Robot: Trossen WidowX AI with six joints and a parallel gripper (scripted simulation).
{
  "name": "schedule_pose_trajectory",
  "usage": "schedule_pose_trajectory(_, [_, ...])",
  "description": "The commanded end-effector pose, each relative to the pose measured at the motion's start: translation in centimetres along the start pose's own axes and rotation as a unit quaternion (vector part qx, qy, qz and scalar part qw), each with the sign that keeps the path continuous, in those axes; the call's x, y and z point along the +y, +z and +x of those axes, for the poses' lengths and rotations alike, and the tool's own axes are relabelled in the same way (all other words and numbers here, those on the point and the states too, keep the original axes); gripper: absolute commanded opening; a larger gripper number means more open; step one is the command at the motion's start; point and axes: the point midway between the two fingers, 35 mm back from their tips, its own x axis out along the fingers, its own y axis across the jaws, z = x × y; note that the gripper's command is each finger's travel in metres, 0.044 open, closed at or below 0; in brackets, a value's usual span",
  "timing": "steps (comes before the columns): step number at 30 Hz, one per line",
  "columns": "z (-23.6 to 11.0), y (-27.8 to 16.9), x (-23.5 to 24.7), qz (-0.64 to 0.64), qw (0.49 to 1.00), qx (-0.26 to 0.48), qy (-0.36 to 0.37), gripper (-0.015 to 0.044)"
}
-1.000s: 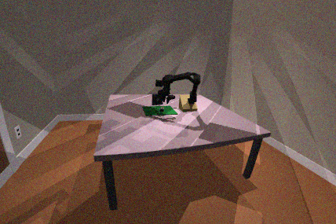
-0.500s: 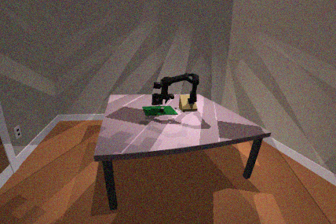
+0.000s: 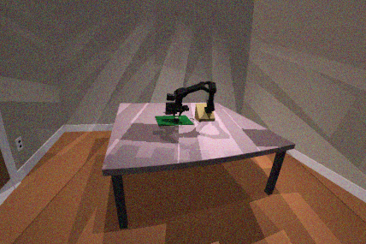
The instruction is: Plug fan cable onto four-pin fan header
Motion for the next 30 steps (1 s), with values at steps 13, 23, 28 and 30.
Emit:
schedule_pose_trajectory(13, [2.2, 0.5, -0.1, 0.002, 1.000, -0.001, -0.003, 0.0210])
schedule_pose_trajectory(23, [3.7, 0.9, -0.1, 0.002, 1.000, -0.001, -0.003, 0.0210])
schedule_pose_trajectory(28, [3.7, 0.9, -0.2, 0.000, 1.000, 0.001, -0.003, 0.0184])
schedule_pose_trajectory(30, [3.7, 0.9, -0.2, 0.000, 1.000, 0.001, -0.003, 0.0131])
